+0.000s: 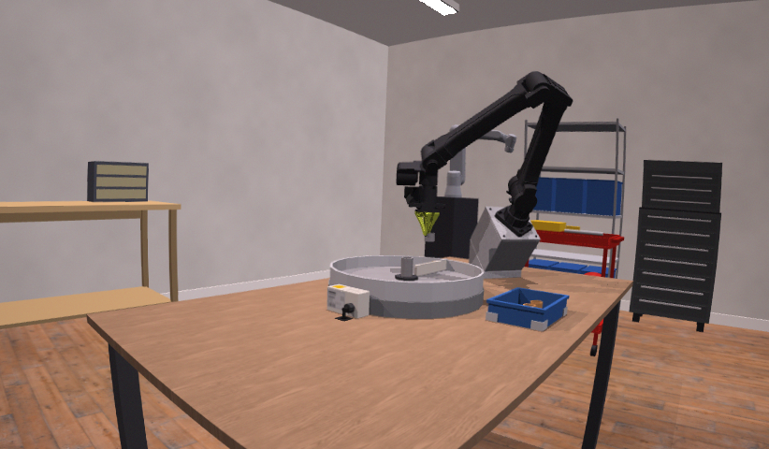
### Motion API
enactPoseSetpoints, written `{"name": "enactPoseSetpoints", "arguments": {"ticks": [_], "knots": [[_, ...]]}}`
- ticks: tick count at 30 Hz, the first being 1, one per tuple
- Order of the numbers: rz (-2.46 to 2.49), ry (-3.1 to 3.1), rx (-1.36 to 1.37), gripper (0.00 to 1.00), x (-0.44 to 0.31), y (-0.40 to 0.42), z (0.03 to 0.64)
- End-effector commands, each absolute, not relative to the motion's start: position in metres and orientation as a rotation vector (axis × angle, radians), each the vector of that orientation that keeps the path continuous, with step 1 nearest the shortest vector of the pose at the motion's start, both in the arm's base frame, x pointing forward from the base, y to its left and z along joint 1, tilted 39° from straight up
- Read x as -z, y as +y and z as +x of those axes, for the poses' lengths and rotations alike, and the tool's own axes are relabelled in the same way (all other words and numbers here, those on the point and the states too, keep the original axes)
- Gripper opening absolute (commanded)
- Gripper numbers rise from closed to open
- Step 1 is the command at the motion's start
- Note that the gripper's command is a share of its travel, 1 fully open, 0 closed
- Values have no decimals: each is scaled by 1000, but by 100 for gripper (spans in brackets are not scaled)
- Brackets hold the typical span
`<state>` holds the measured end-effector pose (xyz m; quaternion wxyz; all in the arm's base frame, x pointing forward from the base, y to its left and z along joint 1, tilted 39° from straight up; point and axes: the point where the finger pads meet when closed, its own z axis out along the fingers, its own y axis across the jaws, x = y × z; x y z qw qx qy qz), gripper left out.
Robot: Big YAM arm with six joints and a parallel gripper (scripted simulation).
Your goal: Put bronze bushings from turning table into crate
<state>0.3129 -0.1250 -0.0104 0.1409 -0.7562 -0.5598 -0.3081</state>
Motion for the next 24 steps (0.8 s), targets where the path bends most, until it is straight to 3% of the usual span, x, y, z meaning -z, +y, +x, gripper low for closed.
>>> {"name": "enactPoseSetpoints", "arguments": {"ticks": [1, 8, 24], "knots": [[-2220, -1634, 912, 0, 0, -140, 317], [-2219, -1637, 912, 0, -2, -140, 320], [-2198, -1656, 924, 0, -45, -119, 391]]}}
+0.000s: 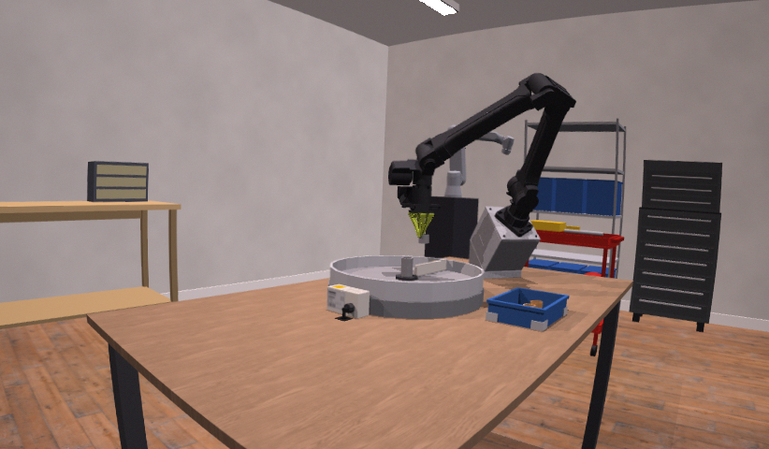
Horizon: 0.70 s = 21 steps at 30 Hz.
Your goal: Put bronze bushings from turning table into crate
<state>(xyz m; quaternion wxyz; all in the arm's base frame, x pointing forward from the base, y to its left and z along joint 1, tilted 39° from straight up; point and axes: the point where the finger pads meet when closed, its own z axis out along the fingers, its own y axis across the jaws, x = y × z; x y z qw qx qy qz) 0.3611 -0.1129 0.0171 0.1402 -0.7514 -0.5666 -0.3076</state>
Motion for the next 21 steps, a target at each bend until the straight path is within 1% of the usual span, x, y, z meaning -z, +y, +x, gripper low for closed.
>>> {"name": "enactPoseSetpoints", "arguments": {"ticks": [1, 11, 21], "knots": [[-2198, -1656, 925, 0, -48, -117, 395], [-2190, -1631, 903, 0, -79, -96, 465], [-2208, -1616, 907, 0, -92, -99, 486]]}}
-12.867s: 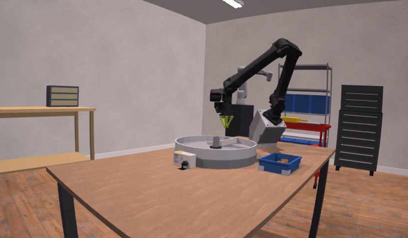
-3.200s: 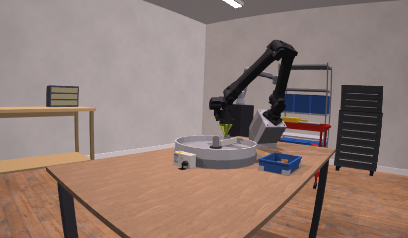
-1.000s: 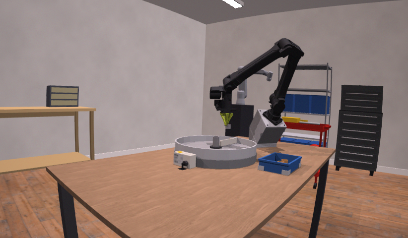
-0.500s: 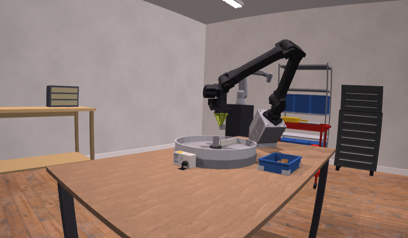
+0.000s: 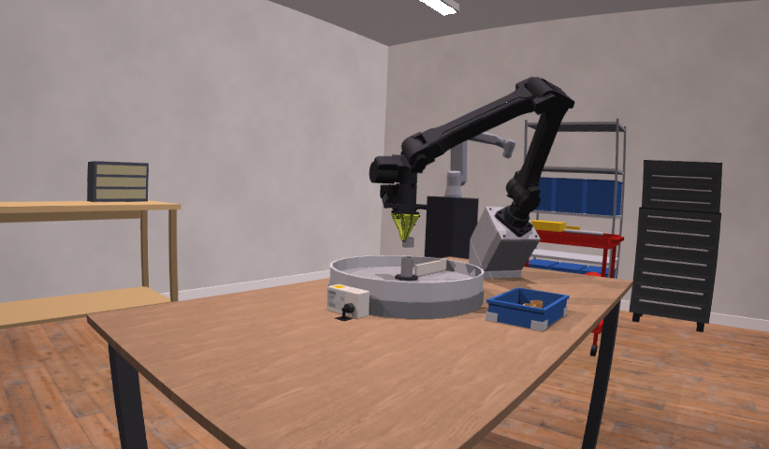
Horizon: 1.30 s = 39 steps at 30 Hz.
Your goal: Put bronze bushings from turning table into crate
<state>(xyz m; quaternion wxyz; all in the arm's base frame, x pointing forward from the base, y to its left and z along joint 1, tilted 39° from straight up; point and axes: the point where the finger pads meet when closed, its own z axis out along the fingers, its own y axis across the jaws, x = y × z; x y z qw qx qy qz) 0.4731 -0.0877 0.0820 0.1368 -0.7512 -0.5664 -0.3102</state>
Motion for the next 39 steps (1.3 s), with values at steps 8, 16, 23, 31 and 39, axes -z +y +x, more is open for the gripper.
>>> {"name": "enactPoseSetpoints", "arguments": {"ticks": [8, 16, 23, 31, 39], "knots": [[-2212, -1614, 911, 0, -93, -99, 480], [-2209, -1620, 912, 0, -93, -99, 480], [-2209, -1620, 912, 0, -93, -99, 480], [-2209, -1620, 912, 0, -93, -99, 480], [-2188, -1619, 885, 0, -72, -81, 478]]}}
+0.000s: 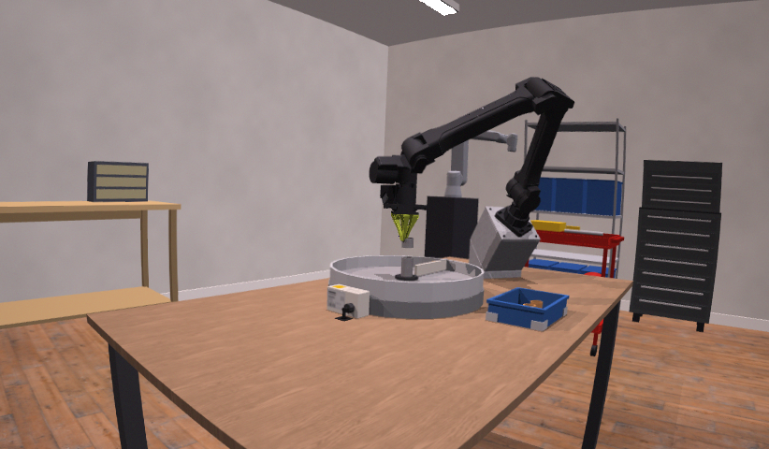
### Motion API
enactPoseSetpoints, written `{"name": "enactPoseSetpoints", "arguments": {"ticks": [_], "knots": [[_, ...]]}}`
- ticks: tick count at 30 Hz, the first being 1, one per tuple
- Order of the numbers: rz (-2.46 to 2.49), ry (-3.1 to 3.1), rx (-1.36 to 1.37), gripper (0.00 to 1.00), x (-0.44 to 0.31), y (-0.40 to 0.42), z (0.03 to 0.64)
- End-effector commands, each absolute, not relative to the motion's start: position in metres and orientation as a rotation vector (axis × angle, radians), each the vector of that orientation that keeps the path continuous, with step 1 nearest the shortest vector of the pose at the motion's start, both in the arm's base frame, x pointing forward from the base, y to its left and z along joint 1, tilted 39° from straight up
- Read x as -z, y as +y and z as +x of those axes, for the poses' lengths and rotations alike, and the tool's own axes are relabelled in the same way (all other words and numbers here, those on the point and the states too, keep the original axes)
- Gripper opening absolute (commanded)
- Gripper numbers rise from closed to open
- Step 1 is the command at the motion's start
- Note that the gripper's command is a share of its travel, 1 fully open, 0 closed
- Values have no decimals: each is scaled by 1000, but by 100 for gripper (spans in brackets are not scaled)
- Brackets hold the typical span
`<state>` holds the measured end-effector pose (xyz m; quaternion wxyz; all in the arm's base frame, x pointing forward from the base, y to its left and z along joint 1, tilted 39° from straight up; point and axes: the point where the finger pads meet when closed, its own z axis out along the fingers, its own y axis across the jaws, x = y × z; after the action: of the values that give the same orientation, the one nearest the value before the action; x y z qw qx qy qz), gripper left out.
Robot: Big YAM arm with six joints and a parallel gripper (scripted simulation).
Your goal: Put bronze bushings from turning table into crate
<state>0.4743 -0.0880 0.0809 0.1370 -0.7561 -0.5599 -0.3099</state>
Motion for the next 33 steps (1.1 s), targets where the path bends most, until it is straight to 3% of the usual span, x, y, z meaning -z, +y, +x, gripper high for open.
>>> {"name": "enactPoseSetpoints", "arguments": {"ticks": [1, 33], "knots": [[-2188, -1619, 885, 0, -68, -78, 479], [-2220, -1627, 936, 0, -84, -90, 487]]}}
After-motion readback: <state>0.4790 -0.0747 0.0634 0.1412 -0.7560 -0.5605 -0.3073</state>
